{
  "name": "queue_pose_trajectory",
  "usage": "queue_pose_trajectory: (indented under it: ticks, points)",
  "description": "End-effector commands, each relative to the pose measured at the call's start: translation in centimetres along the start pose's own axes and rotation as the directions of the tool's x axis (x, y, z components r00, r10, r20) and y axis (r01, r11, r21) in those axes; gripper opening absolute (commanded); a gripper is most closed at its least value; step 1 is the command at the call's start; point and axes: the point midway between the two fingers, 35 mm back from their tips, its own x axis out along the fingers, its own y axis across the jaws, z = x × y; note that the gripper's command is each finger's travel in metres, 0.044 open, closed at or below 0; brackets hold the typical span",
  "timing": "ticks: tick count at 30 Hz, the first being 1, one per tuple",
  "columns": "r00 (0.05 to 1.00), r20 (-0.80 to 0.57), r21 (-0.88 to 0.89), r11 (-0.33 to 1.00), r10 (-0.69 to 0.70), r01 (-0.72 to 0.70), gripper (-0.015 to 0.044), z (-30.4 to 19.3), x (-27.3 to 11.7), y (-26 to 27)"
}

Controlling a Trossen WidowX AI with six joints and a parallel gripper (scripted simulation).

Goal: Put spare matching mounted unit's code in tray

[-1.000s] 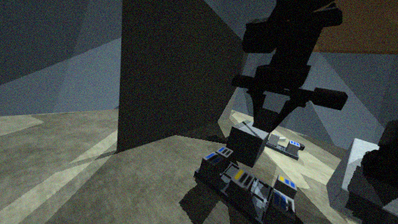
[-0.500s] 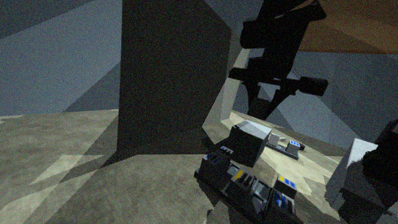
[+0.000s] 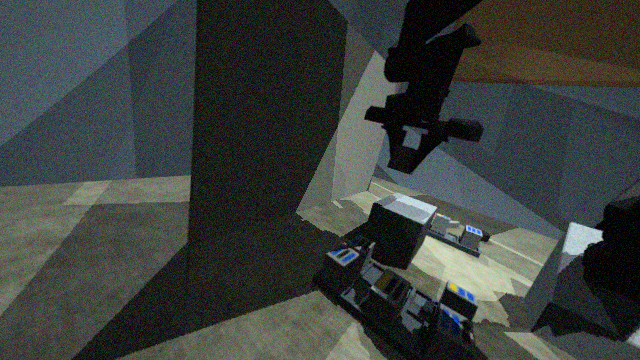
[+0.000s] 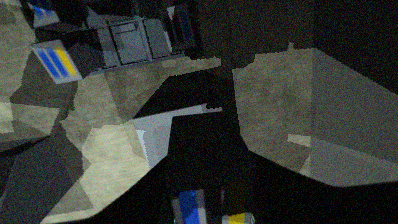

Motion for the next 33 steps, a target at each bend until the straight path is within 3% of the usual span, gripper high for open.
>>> queue_pose_trajectory:
  ticks: [1, 33]
  points:
    - [1.000, -0.009, 0.005, 1.000, -0.007, 0.007, 0.0000, -2.4, -0.3, -1.3]
    - [1.000, -0.007, -0.013, 1.000, -0.010, 0.010, 0.0000, -19.5, 0.7, -5.4]
